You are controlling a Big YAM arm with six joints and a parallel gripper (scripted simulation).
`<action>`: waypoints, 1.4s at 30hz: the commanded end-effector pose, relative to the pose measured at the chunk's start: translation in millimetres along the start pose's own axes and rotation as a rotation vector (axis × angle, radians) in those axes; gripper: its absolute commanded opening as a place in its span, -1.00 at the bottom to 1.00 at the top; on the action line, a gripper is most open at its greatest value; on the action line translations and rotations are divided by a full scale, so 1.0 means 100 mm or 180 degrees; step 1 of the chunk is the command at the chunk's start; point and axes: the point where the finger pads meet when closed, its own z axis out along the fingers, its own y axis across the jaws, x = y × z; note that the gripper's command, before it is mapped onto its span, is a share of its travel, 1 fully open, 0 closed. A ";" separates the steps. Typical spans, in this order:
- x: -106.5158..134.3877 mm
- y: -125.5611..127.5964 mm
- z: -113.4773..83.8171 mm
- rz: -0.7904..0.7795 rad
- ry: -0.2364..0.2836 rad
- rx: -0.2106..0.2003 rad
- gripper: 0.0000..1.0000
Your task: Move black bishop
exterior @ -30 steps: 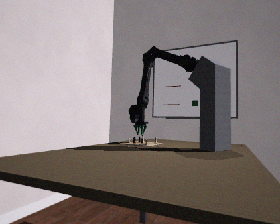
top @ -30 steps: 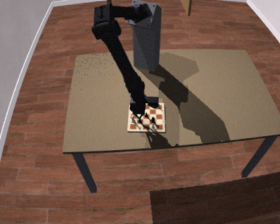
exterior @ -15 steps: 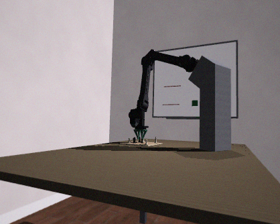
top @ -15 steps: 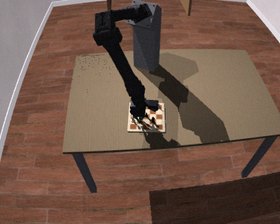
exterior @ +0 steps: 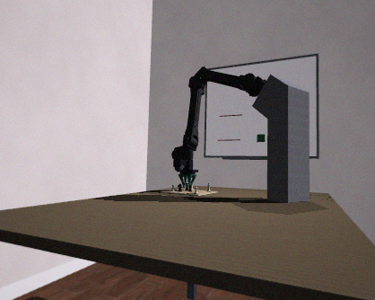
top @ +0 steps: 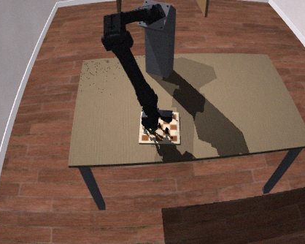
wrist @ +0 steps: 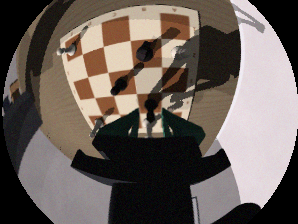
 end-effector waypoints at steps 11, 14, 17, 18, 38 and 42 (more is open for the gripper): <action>0.06 -0.09 -0.03 0.0008 0.0010 0.0063 -0.28; 0.06 -0.09 -0.03 0.0008 0.0010 0.0063 -0.28; 0.06 -0.09 -0.03 0.0008 0.0010 0.0063 -0.28; 0.06 -0.09 -0.03 0.0008 0.0010 0.0063 -0.28; 0.06 -0.09 -0.03 0.0010 0.0010 0.0063 -1.00; 0.06 -0.09 -0.03 0.0010 0.0010 0.0063 -1.00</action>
